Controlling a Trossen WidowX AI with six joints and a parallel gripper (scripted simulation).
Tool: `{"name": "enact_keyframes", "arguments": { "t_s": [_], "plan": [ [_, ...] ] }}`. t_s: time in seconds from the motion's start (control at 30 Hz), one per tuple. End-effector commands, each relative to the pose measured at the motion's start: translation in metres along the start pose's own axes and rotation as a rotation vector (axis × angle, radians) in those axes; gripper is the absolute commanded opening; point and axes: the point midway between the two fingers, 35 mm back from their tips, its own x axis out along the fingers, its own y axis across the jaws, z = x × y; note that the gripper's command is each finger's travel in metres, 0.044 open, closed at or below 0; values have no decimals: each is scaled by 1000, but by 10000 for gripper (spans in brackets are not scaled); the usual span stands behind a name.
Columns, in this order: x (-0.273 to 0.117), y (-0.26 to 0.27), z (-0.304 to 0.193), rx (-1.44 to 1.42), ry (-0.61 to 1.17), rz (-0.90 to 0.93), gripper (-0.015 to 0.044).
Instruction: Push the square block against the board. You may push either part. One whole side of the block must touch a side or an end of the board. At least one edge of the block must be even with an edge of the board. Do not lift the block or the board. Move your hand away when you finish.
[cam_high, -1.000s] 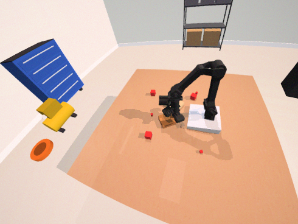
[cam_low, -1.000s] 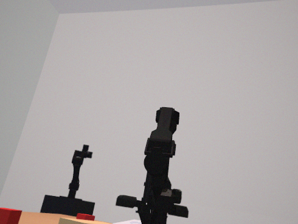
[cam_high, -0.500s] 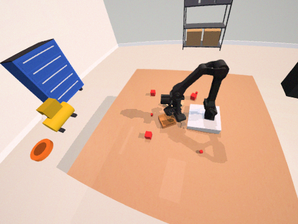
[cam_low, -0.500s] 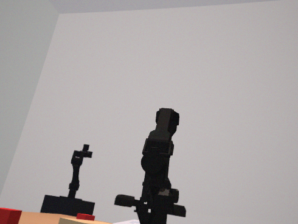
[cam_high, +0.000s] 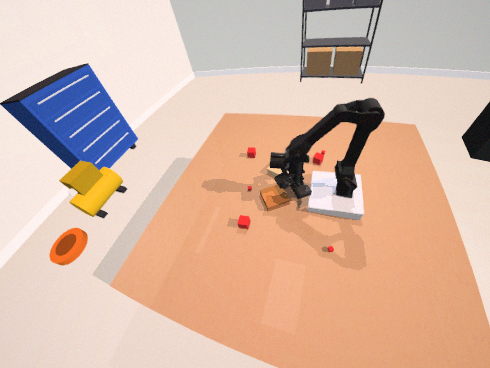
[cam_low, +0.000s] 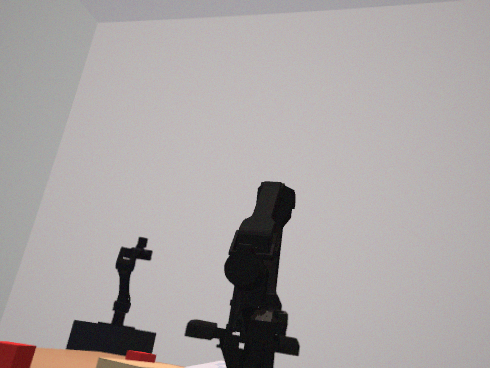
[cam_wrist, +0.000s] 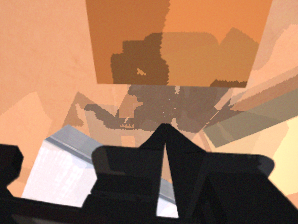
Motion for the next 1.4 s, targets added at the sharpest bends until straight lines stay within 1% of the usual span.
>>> {"name": "enact_keyframes", "arguments": {
  "t_s": [0.0,0.07,0.1,0.17,0.23,0.4,0.47,1.37],
  "plan": [
    [1,1,-7,-6,0,5,0],
    [-3,0,-3,0,0,0,0],
    [-12,-1,-2,-1,0,1,0],
    [-42,-1,-2,-4,0,3,0],
    [-55,0,-3,-6,0,4,0],
    [-55,0,-3,0,0,5,0],
    [-55,2,-1,46,0,5,0],
    [-56,47,41,980,3,11,0]
  ]
}}
